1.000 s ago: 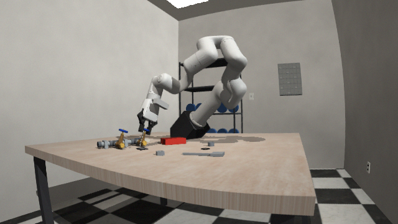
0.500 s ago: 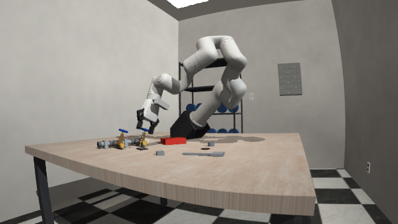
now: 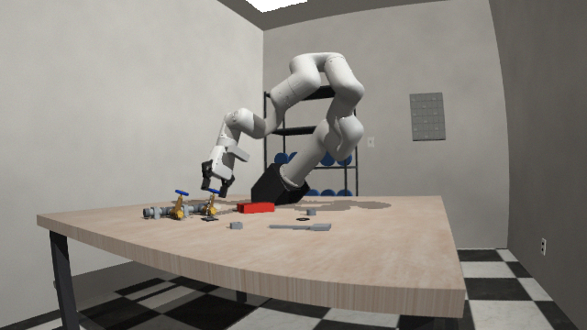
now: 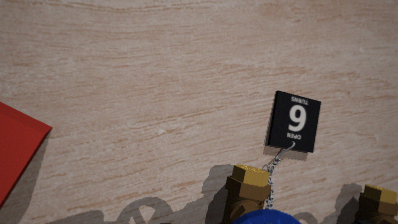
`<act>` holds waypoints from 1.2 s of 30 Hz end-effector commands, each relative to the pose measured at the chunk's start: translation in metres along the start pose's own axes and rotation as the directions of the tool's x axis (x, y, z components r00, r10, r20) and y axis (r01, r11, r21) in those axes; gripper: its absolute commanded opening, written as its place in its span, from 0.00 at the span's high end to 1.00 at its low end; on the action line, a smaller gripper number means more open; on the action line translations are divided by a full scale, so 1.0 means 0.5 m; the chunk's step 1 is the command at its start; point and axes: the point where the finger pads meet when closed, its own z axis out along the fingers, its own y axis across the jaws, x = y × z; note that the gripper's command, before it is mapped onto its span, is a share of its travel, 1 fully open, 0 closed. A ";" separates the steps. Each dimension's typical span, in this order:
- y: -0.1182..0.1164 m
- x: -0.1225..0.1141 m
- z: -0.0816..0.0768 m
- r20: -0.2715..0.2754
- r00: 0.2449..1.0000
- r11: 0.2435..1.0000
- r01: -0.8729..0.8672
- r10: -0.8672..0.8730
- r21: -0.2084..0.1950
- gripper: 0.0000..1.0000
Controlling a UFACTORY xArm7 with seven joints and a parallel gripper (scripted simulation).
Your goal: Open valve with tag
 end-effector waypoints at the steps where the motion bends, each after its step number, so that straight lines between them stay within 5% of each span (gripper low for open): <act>1: 0.003 -0.003 -0.003 0.003 1.000 1.000 -0.001 0.001 -0.004 0.00; 13: 0.003 -0.003 -0.003 0.003 0.991 0.991 -0.133 0.133 -0.004 0.00; 19: 0.003 -0.003 -0.003 0.002 0.928 0.928 -0.373 0.373 -0.005 0.00; 28: 0.003 -0.003 -0.003 -0.006 0.666 0.666 -0.746 0.746 -0.010 0.00; 30: 0.003 -0.003 -0.003 -0.006 0.666 0.666 -0.746 0.746 -0.010 0.00; 31: 0.003 -0.003 -0.003 -0.006 0.554 0.554 -0.832 0.832 -0.009 0.00; 36: 0.003 -0.003 -0.003 -0.018 0.370 0.369 -0.929 0.929 -0.012 0.00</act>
